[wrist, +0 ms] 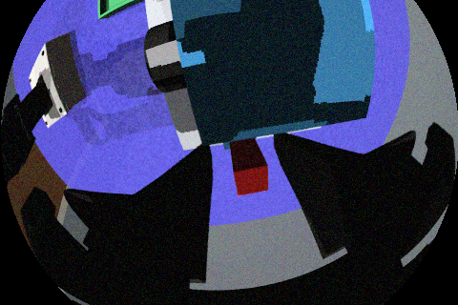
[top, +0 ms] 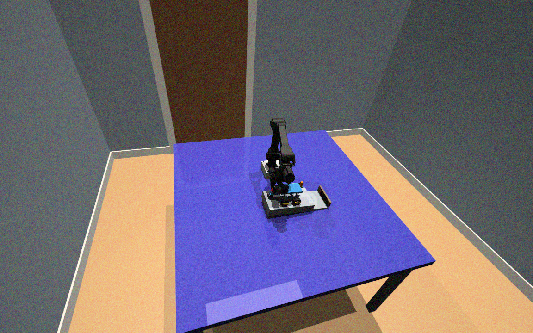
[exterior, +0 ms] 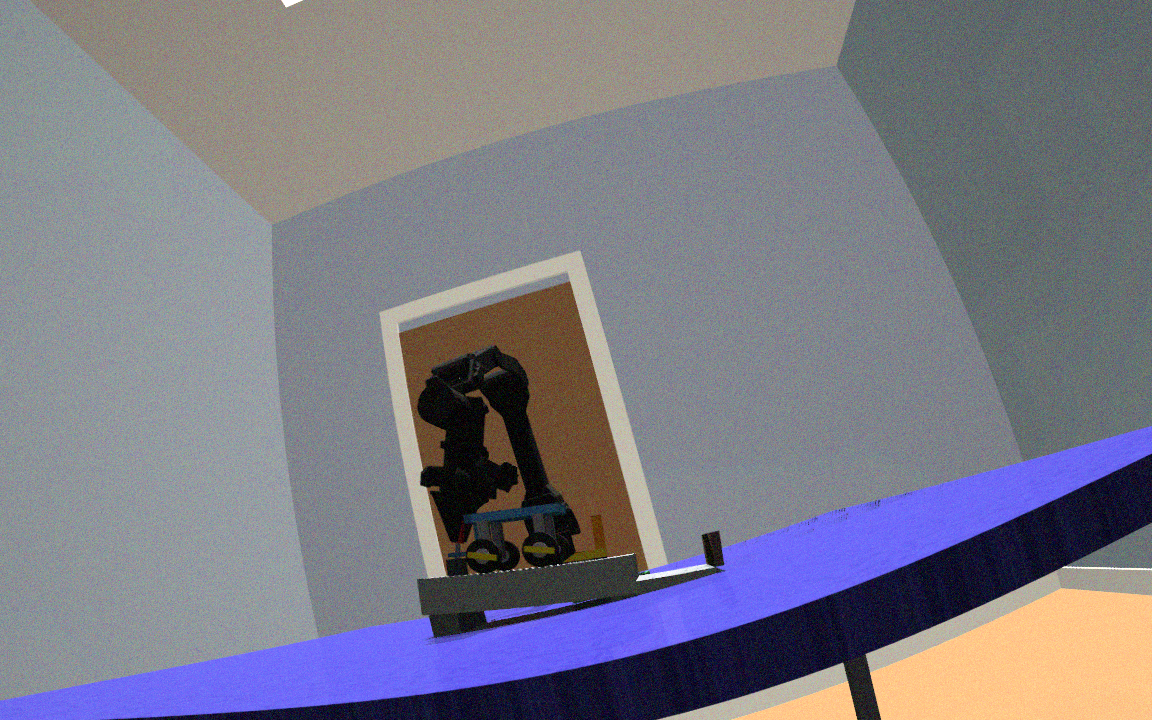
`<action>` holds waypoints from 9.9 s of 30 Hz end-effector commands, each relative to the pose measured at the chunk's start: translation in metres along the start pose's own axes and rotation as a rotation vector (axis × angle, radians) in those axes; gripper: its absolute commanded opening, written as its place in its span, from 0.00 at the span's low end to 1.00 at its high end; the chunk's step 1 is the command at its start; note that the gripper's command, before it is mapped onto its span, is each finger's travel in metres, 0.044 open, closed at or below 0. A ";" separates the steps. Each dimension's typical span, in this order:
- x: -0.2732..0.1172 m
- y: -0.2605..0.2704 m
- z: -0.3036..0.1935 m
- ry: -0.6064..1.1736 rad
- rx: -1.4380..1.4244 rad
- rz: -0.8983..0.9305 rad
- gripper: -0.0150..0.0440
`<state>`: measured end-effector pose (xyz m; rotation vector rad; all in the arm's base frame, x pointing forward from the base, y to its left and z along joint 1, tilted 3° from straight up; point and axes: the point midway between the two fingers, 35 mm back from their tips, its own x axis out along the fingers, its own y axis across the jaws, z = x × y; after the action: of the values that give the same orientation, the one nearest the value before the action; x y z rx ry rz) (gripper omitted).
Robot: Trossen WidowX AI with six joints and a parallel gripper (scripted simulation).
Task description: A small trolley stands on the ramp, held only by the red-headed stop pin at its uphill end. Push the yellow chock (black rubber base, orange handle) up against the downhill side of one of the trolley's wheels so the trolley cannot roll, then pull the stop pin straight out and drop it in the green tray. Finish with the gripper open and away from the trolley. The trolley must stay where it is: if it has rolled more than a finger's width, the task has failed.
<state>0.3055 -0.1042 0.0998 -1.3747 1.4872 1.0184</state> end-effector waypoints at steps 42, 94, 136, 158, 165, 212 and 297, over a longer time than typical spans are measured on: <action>-0.015 0.002 -0.002 0.003 -0.004 0.001 0.25; -0.035 0.005 -0.037 0.006 -0.004 0.001 0.25; -0.038 0.083 0.012 0.000 -0.006 0.008 0.25; -0.049 0.082 0.092 -0.008 -0.007 0.008 0.25; -0.052 0.083 0.121 -0.011 -0.007 0.009 0.25; -0.061 0.087 0.177 -0.169 -0.838 -0.075 0.25; 0.020 0.105 0.214 -0.384 -1.464 -0.355 0.58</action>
<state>0.2120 0.1008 0.0169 -2.0470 -0.0105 2.0911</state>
